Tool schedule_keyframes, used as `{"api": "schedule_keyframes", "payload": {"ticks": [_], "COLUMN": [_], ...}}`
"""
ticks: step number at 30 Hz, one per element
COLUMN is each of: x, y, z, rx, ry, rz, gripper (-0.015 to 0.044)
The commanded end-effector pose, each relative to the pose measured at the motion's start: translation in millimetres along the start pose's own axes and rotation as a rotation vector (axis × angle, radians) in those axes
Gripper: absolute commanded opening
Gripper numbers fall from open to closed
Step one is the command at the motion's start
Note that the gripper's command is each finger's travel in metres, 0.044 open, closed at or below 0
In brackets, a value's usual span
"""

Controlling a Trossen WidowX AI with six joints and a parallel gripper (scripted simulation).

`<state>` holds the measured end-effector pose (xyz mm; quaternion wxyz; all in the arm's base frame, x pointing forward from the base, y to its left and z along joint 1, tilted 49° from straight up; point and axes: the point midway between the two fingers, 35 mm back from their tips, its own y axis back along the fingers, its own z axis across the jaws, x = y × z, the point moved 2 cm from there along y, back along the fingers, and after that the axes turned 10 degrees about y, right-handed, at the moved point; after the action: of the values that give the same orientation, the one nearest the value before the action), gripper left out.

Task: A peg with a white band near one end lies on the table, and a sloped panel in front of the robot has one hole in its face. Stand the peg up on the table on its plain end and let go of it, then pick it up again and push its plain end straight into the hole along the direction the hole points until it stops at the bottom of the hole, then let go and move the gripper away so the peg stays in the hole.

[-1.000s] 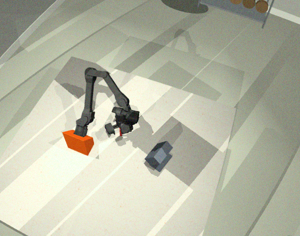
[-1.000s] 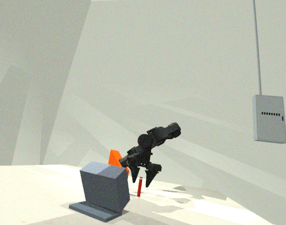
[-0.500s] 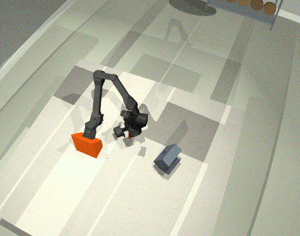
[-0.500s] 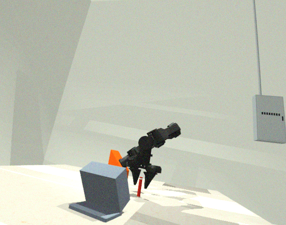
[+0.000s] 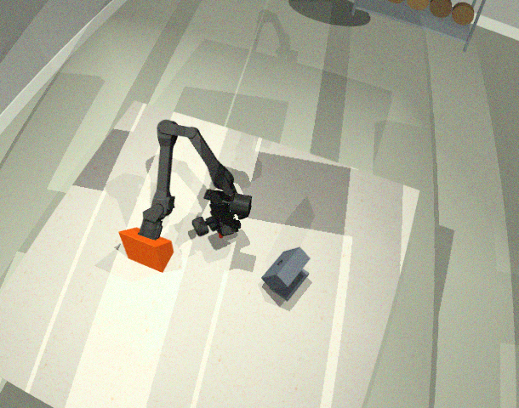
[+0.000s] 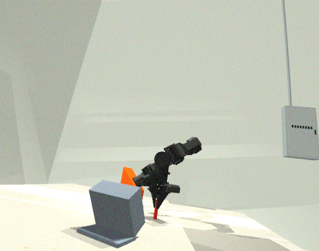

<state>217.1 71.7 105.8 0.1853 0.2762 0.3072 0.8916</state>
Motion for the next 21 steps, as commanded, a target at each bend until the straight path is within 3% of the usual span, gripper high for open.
{"api": "schedule_keyframes", "payload": {"ticks": [1,21], "x": [0,-6], "y": [0,52], "z": [0,-2], "rx": [0.001,0.015], "ry": [0.002,-0.006], "rz": [-0.001,-0.003], "gripper": [0.0,0.0]}}
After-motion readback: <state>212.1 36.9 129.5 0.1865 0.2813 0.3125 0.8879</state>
